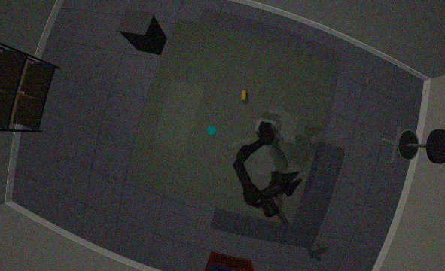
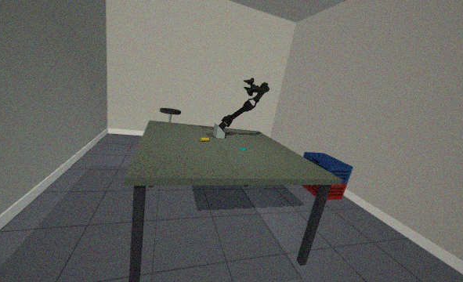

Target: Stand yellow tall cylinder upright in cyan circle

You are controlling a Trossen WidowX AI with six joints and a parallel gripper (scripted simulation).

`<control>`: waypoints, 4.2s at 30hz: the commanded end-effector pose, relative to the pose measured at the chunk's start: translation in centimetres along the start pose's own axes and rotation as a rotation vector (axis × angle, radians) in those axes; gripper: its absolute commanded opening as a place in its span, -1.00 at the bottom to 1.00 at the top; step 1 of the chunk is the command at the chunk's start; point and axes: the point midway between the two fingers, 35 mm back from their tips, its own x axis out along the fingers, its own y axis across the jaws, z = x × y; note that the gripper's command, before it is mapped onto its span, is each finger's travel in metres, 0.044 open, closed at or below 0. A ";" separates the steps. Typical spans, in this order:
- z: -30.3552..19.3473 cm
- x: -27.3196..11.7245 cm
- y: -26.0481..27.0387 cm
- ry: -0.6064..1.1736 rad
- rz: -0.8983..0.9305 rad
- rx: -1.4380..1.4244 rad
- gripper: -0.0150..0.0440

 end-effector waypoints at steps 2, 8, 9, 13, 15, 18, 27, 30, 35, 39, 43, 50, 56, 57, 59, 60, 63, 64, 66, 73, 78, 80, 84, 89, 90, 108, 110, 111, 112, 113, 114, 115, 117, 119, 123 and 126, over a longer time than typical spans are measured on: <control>0.0 0.1 0.2 0.000 0.010 0.000 0.69; -0.4 0.9 3.7 -0.001 0.154 0.009 0.56; -0.5 1.0 4.5 -0.002 0.185 0.011 0.56; -0.6 1.1 7.3 -0.010 0.287 0.017 0.56; -0.7 1.1 8.9 -0.019 0.337 0.016 0.56; -0.6 0.8 11.4 -0.034 0.411 0.016 0.56; 0.3 -1.5 18.6 -0.093 0.620 0.030 0.56; 0.9 -2.7 20.9 -0.117 0.685 0.039 0.56; 2.3 -5.3 24.3 -0.159 0.788 0.060 0.56; 3.7 -7.7 26.7 -0.195 0.866 0.082 0.56; 5.4 -10.4 28.7 -0.233 0.938 0.108 0.56; 9.0 -15.6 31.1 -0.299 1.051 0.165 0.56; 12.6 -20.2 32.0 -0.355 1.135 0.223 0.56; 13.2 -21.0 32.1 -0.364 1.148 0.233 0.56; 14.6 -22.5 32.0 -0.381 1.173 0.255 0.56; 15.2 -23.3 32.0 -0.390 1.185 0.266 0.56; 17.3 -25.5 31.6 -0.415 1.218 0.300 0.56; 18.1 -26.3 31.5 -0.422 1.229 0.312 0.56; 19.5 -27.7 31.0 -0.438 1.249 0.336 0.56; 24.8 -32.2 28.5 -0.484 1.310 0.425 0.56; 28.7 -34.7 25.9 -0.509 1.345 0.491 0.56; 30.3 -35.6 24.7 -0.517 1.358 0.517 0.56; 33.4 -37.0 22.0 -0.529 1.380 0.571 0.56; 37.2 -38.1 18.3 -0.538 1.404 0.636 0.56; 37.9 -38.2 17.5 -0.539 1.409 0.649 0.56; 49.8 -35.2 2.7 -0.500 1.477 0.858 0.56; 50.9 -34.3 1.1 -0.490 1.485 0.877 0.56; 51.4 -33.8 0.3 -0.485 1.489 0.886 0.56; 52.0 -33.2 -0.4 -0.480 1.493 0.896 0.56; 52.5 -32.7 -1.2 -0.474 1.497 0.904 0.56; 52.9 -32.1 -1.9 -0.468 1.502 0.913 0.56; 53.4 -31.5 -2.6 -0.463 1.506 0.921 0.56; 54.3 -30.2 -4.0 -0.450 1.515 0.937 0.56; 55.2 -28.8 -5.3 -0.437 1.525 0.952 0.56; 56.7 -25.8 -7.7 -0.409 1.547 0.978 0.56; 57.8 -23.4 -9.2 -0.387 1.565 0.994 0.56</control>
